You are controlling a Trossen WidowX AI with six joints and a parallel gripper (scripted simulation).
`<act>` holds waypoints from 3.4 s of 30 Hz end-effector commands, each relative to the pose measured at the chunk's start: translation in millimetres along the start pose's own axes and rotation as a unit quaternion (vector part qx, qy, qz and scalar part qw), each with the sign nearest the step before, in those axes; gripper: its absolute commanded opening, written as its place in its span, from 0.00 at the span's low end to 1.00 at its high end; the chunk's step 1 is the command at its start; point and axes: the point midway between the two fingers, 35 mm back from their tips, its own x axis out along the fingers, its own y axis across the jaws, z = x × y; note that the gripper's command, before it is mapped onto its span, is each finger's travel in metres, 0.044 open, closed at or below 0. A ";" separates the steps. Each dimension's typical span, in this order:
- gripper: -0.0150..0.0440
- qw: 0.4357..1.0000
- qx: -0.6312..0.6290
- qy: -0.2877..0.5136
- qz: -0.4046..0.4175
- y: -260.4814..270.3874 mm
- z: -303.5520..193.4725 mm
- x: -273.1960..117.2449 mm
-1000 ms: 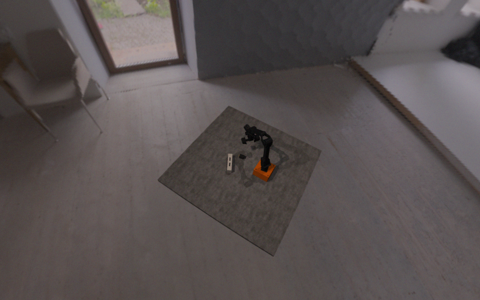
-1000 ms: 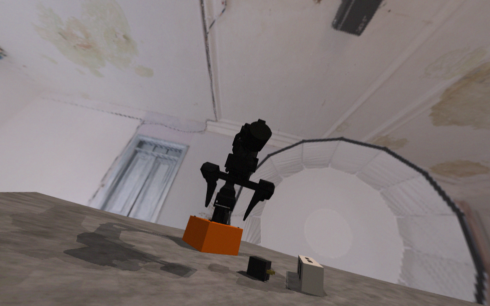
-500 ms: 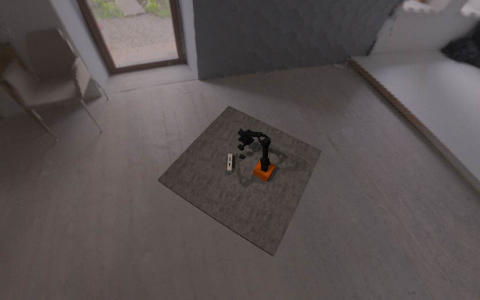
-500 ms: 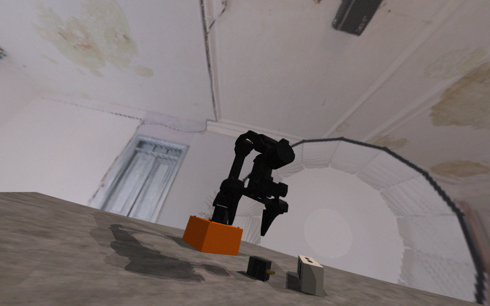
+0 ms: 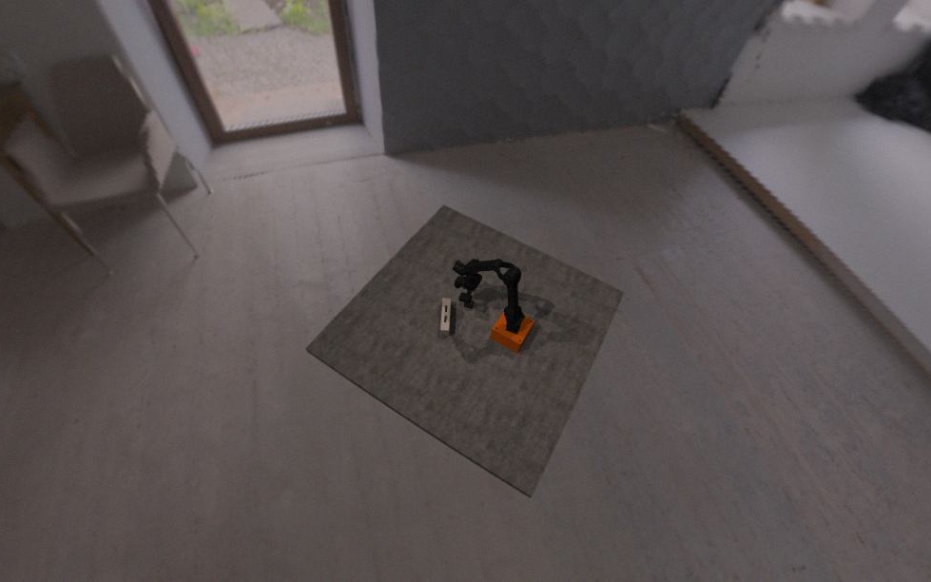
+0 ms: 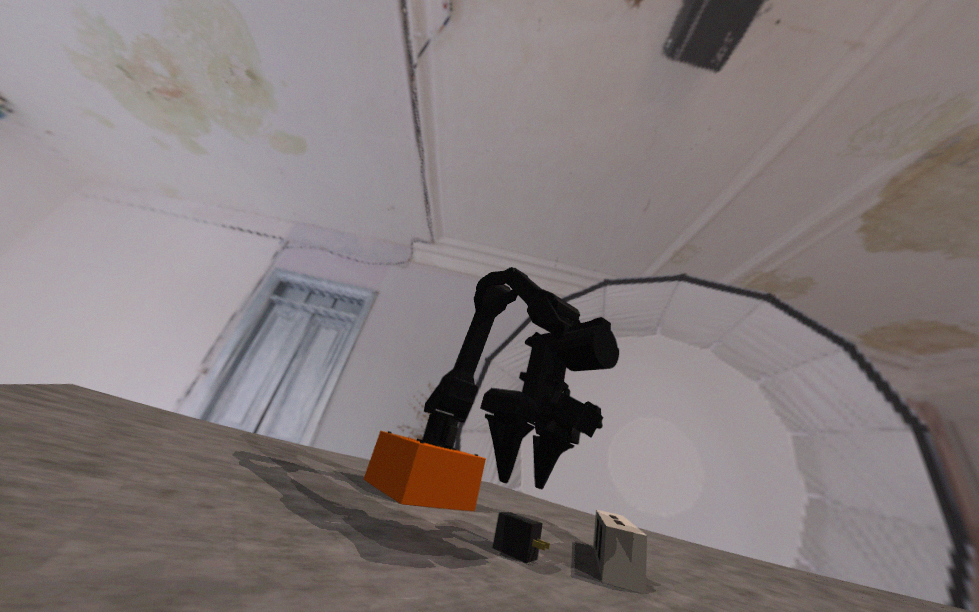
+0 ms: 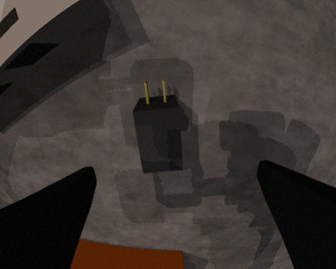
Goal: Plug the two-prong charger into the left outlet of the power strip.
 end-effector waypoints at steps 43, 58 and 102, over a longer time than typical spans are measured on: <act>1.00 1.000 -0.028 0.011 0.008 10.2 0.2 53.6; 1.00 1.000 -0.028 0.011 0.008 10.9 0.1 70.4; 0.25 1.000 -0.027 0.011 0.008 9.6 -9.8 14.5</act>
